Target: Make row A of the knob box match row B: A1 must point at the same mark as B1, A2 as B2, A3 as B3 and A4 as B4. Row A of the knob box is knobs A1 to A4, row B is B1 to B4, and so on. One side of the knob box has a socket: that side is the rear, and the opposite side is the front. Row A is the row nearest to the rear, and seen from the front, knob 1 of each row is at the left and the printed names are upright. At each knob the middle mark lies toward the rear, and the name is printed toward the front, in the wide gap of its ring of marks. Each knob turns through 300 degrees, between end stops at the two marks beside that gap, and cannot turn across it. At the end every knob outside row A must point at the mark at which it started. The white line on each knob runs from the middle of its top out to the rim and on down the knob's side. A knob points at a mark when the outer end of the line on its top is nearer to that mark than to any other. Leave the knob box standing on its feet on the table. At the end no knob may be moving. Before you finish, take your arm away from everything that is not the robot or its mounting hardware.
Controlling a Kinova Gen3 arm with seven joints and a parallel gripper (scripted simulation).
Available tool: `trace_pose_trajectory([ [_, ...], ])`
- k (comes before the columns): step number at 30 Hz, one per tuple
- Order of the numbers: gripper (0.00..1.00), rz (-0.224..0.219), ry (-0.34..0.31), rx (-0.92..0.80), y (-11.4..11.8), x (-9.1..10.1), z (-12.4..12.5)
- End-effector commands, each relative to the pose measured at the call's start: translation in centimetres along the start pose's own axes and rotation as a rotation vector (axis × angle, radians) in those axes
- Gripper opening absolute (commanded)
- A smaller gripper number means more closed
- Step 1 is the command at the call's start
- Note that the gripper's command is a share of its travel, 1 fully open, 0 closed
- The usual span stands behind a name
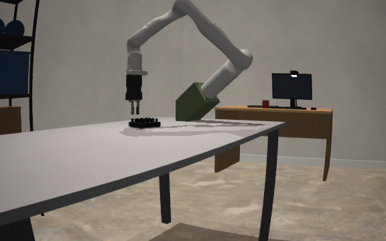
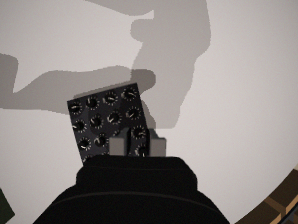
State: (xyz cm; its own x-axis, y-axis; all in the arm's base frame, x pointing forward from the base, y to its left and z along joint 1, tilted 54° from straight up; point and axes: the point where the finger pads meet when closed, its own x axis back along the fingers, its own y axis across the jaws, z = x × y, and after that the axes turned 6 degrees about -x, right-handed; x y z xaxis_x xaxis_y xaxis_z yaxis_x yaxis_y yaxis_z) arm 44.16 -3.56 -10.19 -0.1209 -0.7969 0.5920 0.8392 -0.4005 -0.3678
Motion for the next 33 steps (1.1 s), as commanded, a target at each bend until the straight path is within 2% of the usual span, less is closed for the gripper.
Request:
trace_pose_trajectory([
  [1,0.46,0.003,0.001,0.001,0.0,-0.3,0.0],
  [15,0.46,0.003,0.001,0.001,0.0,-1.2,0.1],
  [33,0.46,0.003,0.001,0.001,0.0,-1.3,0.1],
])
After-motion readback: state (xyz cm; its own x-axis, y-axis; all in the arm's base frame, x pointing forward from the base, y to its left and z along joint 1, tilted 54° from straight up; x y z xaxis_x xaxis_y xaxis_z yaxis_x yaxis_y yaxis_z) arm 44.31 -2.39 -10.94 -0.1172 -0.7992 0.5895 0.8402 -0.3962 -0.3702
